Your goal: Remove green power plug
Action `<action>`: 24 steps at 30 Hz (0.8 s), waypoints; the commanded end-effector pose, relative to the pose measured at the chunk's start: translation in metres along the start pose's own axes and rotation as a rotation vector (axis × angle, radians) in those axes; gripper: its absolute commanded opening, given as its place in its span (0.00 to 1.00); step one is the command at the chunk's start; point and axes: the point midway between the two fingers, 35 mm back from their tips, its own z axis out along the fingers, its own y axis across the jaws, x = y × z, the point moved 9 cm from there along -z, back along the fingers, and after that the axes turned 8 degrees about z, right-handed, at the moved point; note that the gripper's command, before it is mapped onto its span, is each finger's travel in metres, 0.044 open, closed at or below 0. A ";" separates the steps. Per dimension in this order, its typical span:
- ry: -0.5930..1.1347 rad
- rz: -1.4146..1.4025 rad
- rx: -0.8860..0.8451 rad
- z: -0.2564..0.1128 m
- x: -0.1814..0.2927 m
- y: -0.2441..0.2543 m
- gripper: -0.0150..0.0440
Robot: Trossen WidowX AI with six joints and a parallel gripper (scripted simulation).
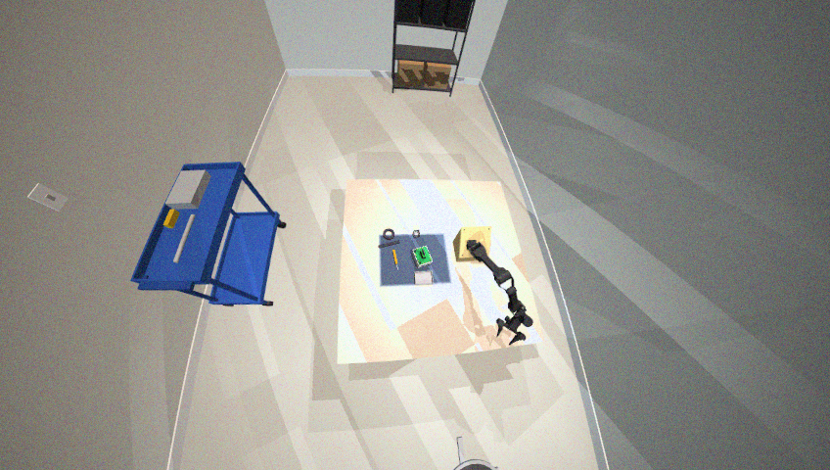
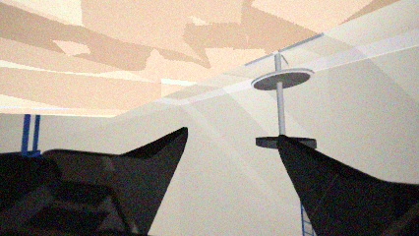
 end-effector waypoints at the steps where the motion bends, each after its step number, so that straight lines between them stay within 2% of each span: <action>1: 0.000 0.000 0.000 -0.001 0.003 -0.001 0.98; 10: -0.003 0.001 -0.003 -0.044 0.081 -0.020 0.98; 19: 0.003 0.005 -0.009 -0.040 0.082 -0.018 0.98; 24: 0.027 0.021 -0.044 -0.010 0.080 0.000 0.98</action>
